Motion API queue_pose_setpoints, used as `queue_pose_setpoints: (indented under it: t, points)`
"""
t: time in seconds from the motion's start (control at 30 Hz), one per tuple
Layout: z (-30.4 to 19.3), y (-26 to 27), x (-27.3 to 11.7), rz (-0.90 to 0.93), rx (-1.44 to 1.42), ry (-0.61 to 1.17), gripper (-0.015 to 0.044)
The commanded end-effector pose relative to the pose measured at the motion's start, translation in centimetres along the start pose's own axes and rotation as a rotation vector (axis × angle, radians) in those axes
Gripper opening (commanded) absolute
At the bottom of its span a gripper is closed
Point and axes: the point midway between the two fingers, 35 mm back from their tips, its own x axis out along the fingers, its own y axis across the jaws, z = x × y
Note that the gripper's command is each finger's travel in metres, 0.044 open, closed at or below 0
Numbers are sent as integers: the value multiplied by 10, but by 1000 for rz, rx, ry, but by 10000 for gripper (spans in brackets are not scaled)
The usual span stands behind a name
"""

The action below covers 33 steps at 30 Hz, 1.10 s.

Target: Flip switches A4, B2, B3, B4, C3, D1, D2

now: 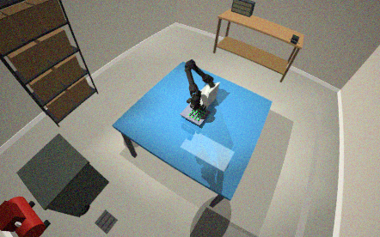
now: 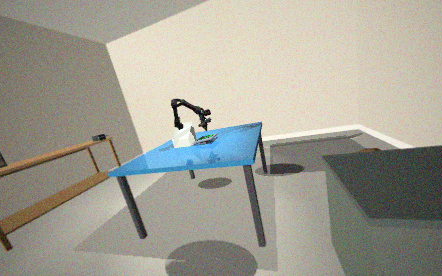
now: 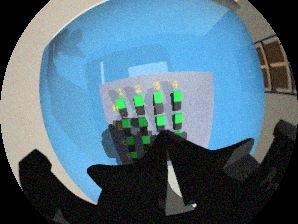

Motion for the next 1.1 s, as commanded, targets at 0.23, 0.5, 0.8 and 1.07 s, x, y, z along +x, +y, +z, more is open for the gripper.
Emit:
queue_pose_setpoints:
  t: [0.23, 0.5, 0.8, 1.07]
  points:
    - [-5, -3, 38, -10, -12, 33, 0]
    - [-5, -3, 46, -10, -13, 33, 0]
    - [-5, -3, 53, -11, -13, 33, 0]
    - [-5, -3, 53, -11, -13, 33, 0]
